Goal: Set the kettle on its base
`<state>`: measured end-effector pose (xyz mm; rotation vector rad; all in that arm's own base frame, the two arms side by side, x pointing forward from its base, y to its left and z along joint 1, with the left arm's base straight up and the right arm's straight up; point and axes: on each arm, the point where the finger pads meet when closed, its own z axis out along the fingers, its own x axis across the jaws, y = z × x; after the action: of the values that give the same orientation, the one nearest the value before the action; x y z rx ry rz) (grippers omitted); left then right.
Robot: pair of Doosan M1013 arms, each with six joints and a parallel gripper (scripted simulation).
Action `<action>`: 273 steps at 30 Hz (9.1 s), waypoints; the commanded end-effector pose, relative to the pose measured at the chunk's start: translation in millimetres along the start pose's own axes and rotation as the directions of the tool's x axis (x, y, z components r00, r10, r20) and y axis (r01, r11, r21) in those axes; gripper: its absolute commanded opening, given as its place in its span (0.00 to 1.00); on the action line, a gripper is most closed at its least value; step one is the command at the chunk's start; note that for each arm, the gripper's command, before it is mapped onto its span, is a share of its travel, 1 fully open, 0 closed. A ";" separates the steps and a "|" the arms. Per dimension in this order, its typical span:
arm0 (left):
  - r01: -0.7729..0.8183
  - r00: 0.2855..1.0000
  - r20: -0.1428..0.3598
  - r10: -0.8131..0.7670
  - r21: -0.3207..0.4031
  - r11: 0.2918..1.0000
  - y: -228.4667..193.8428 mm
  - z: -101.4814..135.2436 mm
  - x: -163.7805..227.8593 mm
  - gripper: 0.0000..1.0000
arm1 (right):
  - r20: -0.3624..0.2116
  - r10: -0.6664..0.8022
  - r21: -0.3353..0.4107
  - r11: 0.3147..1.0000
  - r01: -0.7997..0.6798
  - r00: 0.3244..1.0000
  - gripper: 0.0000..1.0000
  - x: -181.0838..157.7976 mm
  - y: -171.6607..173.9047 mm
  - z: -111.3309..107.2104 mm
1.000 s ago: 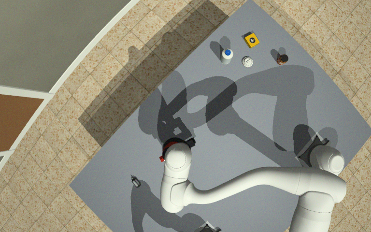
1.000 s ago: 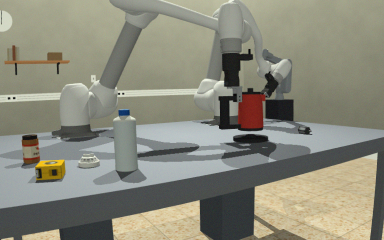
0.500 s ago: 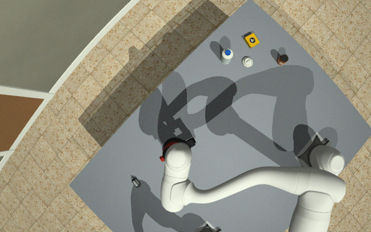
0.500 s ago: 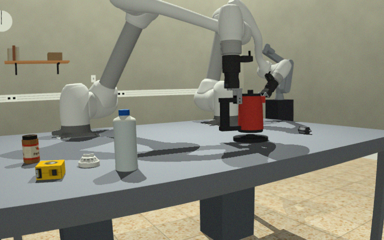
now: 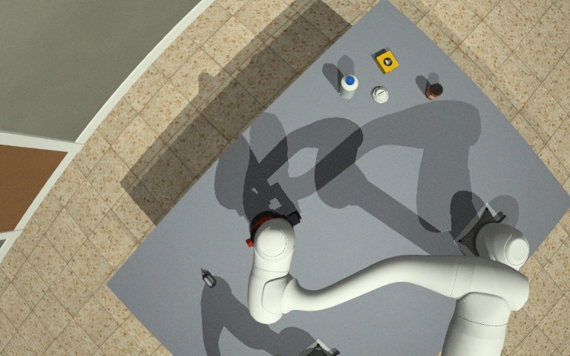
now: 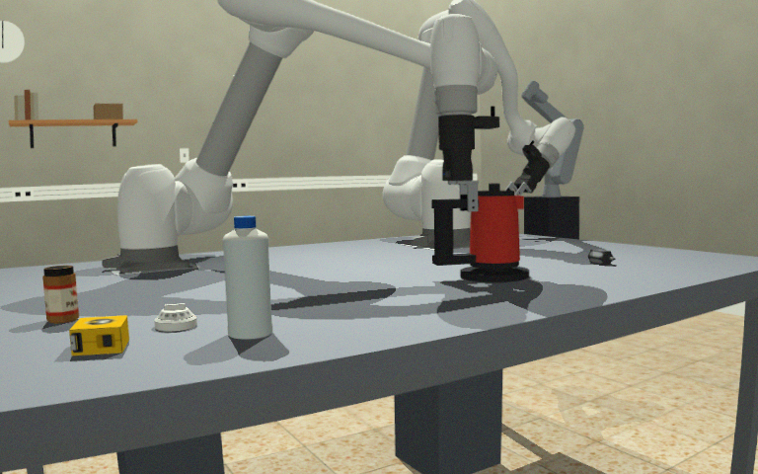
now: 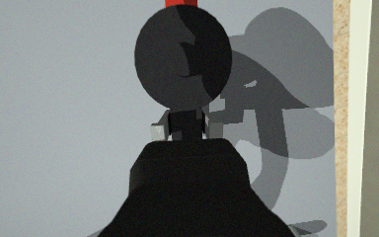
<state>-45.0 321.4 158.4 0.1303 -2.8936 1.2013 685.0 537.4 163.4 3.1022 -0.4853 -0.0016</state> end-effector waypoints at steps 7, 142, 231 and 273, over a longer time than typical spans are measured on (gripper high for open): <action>0.000 1.000 0.000 0.000 -0.001 1.000 -0.1 -0.4 0.1 1.00 | -0.001 0.000 0.002 1.000 0.000 1.000 0.00 0.1 -0.4 -1.4; 0.000 1.000 0.000 0.000 -0.001 1.000 -0.1 -0.4 0.1 1.00 | -0.001 0.000 0.002 1.000 0.000 1.000 1.00 0.1 -0.4 7.6; 0.000 1.000 0.000 0.000 -0.001 1.000 -0.1 -0.4 0.1 1.00 | -0.001 0.000 0.002 1.000 0.000 1.000 1.00 0.0 -0.1 -152.4; 0.000 1.000 0.000 0.000 -0.001 1.000 -0.1 -0.4 0.1 1.00 | -0.001 0.000 0.002 1.000 0.000 1.000 1.00 0.0 -0.1 -152.4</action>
<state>-45.0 321.4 158.4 0.1303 -2.8936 1.2013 685.2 537.5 314.4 3.1023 -0.4854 -0.0015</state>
